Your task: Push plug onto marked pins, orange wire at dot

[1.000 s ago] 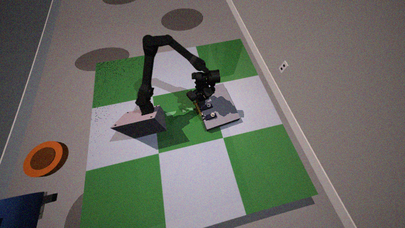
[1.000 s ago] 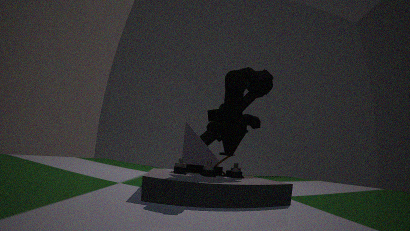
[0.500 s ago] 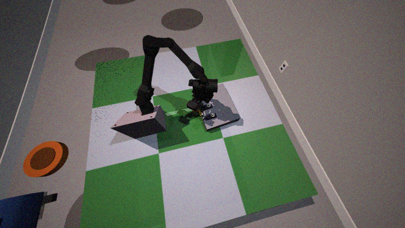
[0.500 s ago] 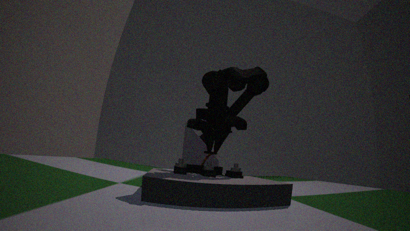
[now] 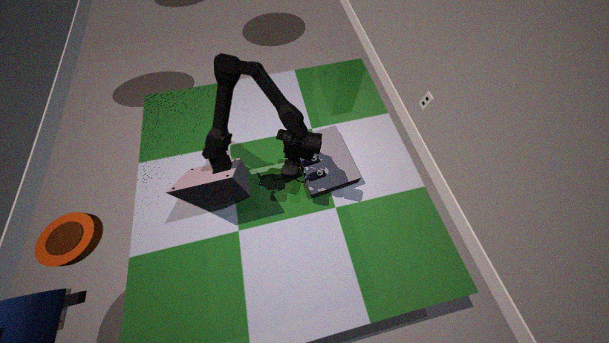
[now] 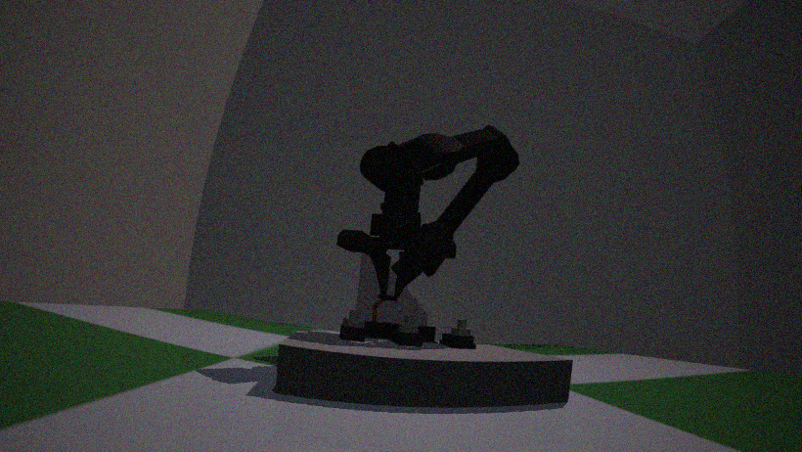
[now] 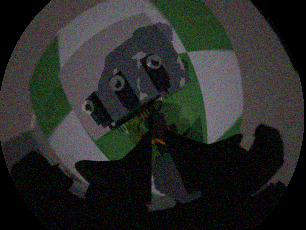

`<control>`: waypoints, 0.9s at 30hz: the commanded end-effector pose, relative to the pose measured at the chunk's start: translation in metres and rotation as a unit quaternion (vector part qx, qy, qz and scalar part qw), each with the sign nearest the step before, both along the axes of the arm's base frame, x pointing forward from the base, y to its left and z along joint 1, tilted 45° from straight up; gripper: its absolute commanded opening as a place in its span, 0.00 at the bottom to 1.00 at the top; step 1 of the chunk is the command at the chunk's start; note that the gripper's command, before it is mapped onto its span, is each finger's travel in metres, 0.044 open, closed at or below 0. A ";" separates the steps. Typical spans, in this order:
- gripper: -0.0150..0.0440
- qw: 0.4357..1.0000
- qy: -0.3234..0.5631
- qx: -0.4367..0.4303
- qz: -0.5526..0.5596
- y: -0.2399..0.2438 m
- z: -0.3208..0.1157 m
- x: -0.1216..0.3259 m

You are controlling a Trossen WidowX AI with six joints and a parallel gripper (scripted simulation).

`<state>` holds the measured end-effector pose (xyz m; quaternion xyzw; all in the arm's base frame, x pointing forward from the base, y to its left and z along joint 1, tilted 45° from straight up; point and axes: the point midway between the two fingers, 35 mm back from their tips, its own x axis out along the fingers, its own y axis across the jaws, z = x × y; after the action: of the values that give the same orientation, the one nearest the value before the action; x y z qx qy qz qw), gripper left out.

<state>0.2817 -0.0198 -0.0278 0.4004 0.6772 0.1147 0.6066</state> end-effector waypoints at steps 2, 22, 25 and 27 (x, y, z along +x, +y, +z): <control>0.25 0.998 -0.044 -0.002 0.050 -0.007 -0.011 -0.015; 0.25 0.972 -0.159 -0.003 0.171 -0.009 -0.039 -0.048; 0.25 0.972 -0.159 -0.002 0.171 0.004 -0.051 -0.047; 0.25 0.972 -0.159 -0.002 0.171 0.010 -0.056 -0.047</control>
<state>0.2372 -0.0223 -0.0730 0.2503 0.6298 0.2754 0.6818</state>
